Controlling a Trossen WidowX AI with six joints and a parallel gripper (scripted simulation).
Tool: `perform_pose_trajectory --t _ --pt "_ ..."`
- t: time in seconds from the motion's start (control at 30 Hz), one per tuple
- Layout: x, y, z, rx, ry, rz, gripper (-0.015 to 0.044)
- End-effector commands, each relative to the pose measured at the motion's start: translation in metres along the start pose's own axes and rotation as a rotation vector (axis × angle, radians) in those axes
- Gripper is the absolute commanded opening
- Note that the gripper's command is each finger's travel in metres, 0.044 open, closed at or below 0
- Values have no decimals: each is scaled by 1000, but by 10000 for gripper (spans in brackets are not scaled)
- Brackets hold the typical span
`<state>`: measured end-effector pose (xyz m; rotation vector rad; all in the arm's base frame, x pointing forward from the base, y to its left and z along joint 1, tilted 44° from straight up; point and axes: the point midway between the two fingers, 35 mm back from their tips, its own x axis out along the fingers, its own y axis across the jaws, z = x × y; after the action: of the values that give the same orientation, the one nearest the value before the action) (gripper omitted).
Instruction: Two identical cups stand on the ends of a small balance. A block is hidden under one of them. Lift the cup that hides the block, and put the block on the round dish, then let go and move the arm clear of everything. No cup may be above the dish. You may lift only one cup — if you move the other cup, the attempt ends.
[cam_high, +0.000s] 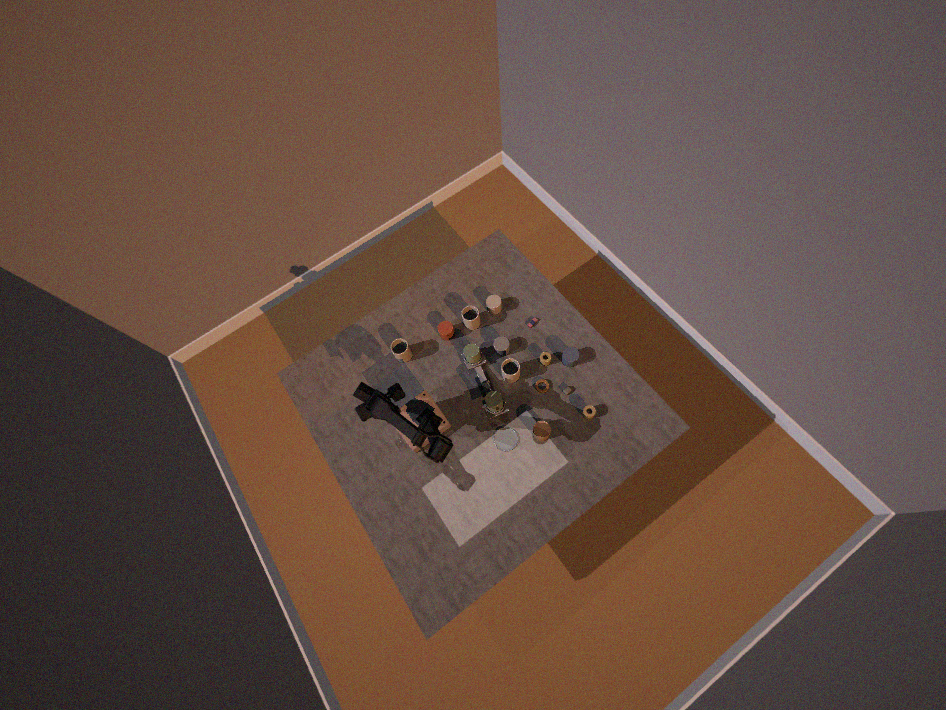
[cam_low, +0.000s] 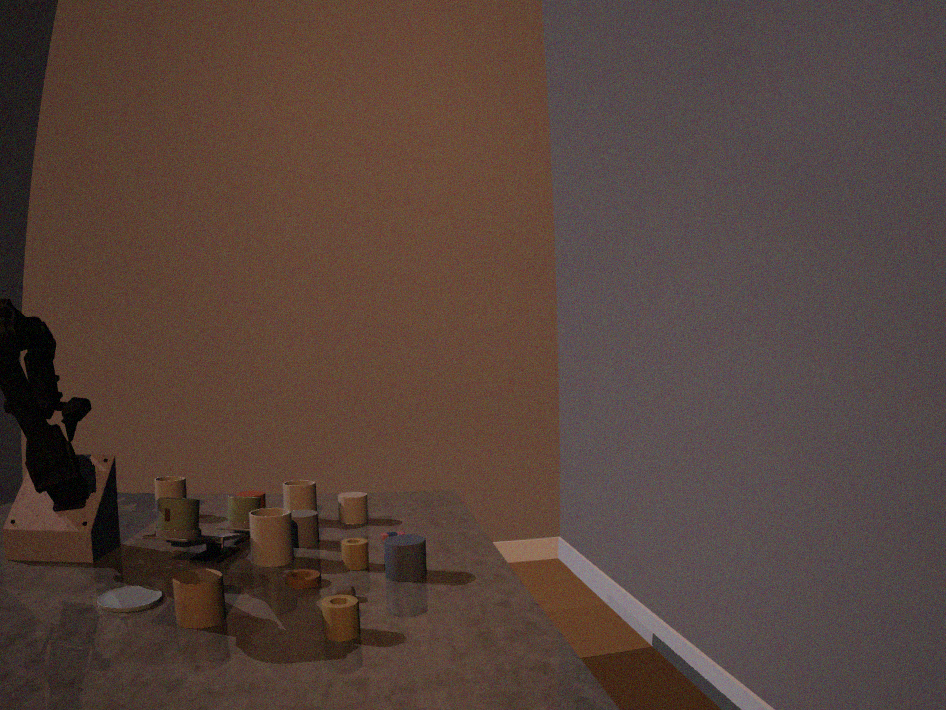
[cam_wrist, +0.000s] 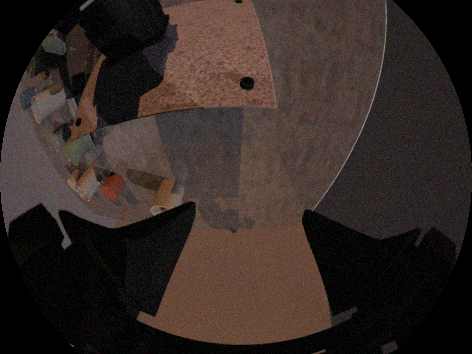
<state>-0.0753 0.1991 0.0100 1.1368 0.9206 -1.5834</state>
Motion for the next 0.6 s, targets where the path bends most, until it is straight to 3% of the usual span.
perform_pose_trajectory --t 0.0,0.57 --pt "0 0 0 6 0 1 426" --pt "-2 37 -8 559 37 117 440"
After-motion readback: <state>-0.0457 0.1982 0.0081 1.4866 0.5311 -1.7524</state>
